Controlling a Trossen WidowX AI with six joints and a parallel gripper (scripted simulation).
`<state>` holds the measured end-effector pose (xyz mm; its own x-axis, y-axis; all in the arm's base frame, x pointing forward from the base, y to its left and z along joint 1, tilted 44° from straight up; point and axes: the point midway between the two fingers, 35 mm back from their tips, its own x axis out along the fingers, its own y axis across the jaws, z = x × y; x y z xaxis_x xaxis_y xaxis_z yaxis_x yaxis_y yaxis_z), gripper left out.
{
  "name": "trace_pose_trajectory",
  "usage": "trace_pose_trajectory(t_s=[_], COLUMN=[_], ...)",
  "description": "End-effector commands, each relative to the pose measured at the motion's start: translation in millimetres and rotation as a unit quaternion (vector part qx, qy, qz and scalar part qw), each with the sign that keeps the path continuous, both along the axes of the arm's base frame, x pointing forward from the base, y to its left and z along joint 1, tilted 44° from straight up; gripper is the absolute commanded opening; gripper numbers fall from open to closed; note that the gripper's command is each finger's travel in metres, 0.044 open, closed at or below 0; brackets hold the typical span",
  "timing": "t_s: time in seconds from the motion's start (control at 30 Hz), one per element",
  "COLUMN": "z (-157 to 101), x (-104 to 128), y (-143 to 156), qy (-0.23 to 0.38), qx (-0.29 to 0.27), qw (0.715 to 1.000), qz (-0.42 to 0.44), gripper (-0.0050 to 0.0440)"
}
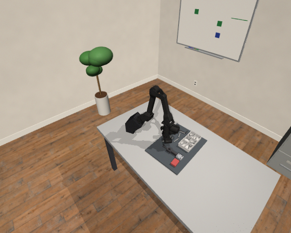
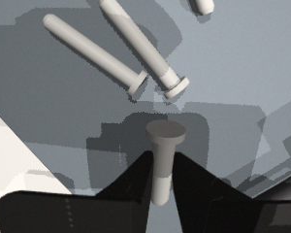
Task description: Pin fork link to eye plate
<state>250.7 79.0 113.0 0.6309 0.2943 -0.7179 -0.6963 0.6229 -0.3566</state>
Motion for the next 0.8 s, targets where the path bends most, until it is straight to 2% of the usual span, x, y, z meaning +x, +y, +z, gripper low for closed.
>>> trace_pose_trajectory(t_s=[0.0,0.77], z=[4,21], x=[-2,-17], y=[-1,-8], qy=[-0.001,-0.001], qx=[0.001,0.001], qw=[1.0,1.0], qz=[-0.002,-0.002], gripper=[0.0013,0.0013])
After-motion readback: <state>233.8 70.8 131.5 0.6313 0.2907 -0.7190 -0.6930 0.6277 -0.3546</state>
